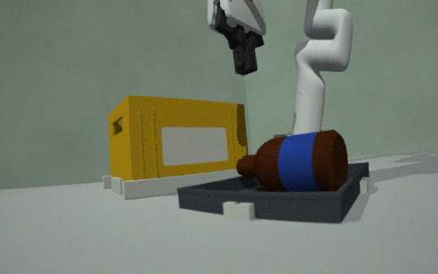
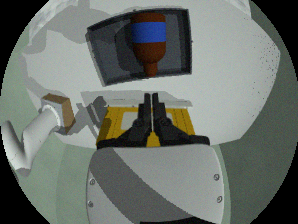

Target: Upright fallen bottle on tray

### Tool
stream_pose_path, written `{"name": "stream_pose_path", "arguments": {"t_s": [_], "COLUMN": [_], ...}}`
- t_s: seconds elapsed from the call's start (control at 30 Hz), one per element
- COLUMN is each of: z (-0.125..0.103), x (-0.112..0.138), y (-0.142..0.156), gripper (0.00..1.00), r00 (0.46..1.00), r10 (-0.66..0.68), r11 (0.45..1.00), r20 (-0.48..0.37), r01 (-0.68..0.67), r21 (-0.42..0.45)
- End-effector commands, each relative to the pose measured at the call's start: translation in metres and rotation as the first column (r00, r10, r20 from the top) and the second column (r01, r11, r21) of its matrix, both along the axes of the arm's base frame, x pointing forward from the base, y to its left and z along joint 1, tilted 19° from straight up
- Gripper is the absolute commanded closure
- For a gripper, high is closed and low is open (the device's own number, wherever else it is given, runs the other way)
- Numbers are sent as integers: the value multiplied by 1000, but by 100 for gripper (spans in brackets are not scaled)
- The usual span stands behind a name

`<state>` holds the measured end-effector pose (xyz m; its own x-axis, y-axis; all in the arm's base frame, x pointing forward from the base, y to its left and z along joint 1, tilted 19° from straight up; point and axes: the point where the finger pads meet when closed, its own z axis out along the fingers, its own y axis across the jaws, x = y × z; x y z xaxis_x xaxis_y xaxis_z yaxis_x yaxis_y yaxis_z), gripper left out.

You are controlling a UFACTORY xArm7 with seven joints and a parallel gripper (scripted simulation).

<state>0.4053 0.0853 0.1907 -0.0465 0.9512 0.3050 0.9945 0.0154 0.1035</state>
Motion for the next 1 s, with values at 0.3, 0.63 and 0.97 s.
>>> {"name": "stream_pose_path", "arguments": {"t_s": [0.3, 0.63, 0.97], "z": [2, 2, 2], "x": [1, 1, 1], "y": [0, 0, 0], "gripper": [35, 35, 35], "r00": [1000, 1000, 1000], "r10": [-1, -1, -1], "r11": [1000, 1000, 1000], "r20": [4, 4, 4], "r01": [1, 1, 1], "r21": [0, 0, 0]}}
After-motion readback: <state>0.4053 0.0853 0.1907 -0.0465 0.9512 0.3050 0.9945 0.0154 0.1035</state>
